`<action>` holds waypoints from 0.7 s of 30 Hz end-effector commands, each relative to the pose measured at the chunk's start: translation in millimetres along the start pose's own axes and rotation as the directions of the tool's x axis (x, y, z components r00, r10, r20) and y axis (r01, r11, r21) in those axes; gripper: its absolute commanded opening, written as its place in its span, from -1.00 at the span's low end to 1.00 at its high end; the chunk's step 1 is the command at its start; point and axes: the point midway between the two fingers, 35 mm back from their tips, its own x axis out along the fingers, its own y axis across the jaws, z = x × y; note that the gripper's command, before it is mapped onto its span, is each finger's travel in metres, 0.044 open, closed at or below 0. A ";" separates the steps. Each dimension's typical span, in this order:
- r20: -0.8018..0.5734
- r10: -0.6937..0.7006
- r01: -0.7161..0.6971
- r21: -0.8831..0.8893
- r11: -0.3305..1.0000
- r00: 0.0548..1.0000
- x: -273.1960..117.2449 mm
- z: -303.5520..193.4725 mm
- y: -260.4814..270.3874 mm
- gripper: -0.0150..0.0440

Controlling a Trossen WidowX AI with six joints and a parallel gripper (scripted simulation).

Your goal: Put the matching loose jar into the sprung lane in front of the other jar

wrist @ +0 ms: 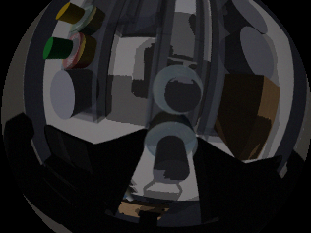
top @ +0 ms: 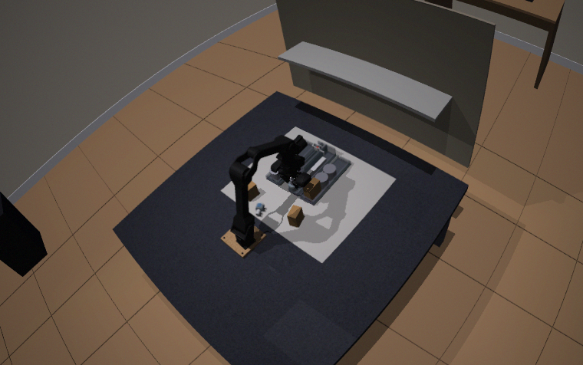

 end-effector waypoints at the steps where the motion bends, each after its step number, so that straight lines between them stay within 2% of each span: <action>1: 0.029 0.007 -0.006 -0.003 1.000 1.000 -4.2 8.8 1.1 -0.49; 21: 0.030 0.007 -0.006 -0.003 1.000 1.000 -6.9 18.2 1.3 -0.49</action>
